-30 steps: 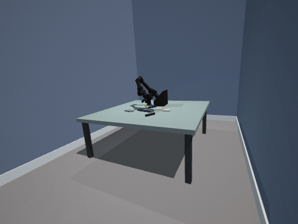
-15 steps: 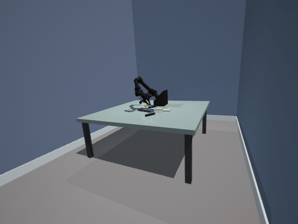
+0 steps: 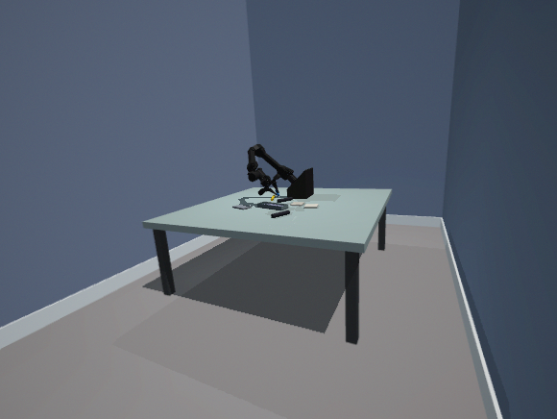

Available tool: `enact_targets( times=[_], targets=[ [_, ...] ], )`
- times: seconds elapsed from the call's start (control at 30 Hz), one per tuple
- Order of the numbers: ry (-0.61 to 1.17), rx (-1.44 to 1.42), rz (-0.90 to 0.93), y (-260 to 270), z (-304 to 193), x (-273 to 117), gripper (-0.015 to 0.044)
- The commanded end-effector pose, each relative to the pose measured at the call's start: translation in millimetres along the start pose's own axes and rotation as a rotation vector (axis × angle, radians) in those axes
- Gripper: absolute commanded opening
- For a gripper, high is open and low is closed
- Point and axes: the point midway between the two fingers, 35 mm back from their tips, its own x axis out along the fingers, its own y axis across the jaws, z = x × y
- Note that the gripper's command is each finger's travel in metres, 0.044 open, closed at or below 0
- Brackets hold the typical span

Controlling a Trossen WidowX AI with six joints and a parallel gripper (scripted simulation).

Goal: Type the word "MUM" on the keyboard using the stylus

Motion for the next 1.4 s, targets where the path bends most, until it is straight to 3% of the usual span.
enact_targets(
  times=[0.0, 1.37],
  targets=[
    [0.003, 0.148, 0.032, -1, 9, -5, 0.0],
    [0.312, 1.622, 0.207, -7, 66, -40, 0.0]
  ],
)
